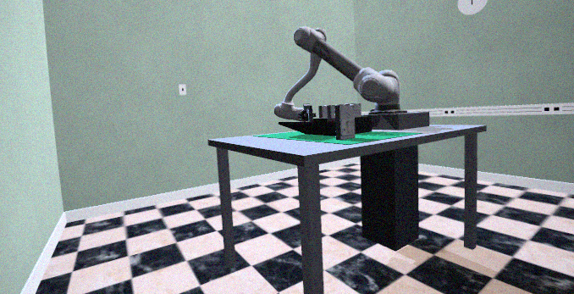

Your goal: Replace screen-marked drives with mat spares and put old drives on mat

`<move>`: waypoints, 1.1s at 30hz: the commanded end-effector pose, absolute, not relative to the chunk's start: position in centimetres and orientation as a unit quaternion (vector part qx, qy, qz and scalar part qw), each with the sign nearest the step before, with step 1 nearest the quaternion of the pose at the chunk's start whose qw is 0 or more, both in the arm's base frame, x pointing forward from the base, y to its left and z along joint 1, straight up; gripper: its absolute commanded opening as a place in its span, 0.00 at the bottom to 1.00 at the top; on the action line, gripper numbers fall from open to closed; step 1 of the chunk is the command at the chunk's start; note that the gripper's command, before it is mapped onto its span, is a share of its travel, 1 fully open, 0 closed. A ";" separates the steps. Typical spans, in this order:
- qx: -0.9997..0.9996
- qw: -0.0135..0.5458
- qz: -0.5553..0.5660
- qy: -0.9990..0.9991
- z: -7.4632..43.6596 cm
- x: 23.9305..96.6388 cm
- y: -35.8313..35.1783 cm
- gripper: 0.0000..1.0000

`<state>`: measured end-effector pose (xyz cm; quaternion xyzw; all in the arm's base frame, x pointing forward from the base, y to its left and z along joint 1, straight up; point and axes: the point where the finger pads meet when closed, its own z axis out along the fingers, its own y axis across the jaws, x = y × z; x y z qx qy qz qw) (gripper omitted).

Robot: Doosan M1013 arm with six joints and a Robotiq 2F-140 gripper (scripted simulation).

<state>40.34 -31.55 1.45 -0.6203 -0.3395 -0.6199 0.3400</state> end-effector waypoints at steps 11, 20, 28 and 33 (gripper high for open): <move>-0.620 0.340 -0.620 -0.340 1.4 40.3 -31.6 0.10; -0.620 0.340 -0.620 -0.340 1.4 40.3 -31.6 0.10; -0.620 0.340 -0.620 -0.340 1.4 40.3 -31.6 0.40; -0.620 0.340 -0.620 -0.340 1.4 40.3 -31.6 0.40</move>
